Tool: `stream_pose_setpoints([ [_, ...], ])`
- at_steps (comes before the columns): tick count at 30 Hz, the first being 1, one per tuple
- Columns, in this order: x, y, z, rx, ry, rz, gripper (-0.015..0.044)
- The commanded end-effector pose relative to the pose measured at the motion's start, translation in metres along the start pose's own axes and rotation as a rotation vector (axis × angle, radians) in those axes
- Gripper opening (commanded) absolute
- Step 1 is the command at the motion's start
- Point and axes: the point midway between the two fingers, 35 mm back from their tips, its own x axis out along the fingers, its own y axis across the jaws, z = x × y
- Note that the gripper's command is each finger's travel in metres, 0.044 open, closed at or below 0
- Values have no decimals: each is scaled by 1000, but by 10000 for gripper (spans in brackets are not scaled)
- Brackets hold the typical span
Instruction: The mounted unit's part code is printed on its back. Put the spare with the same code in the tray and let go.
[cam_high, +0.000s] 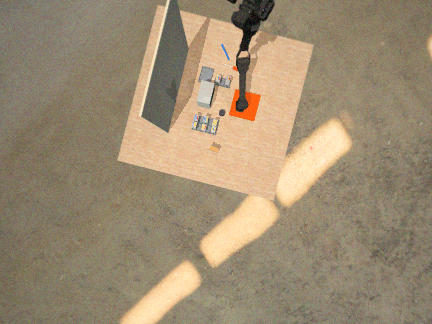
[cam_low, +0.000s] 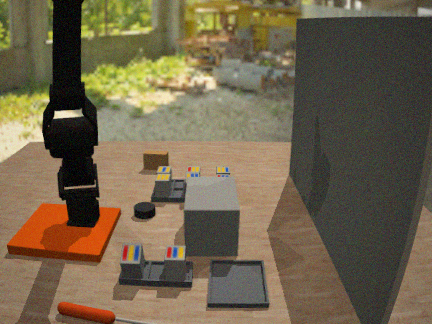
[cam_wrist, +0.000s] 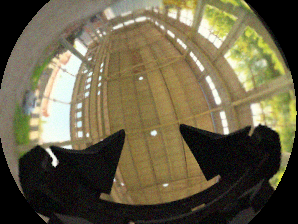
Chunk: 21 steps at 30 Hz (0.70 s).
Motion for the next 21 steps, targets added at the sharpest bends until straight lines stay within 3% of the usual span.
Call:
stream_pose_setpoints([
  [1,0,0,0,0,0,0,426],
  [10,4,-16,9,-82,-30,-26,440],
  [21,24,-109,103,-756,-265,-217,440],
])
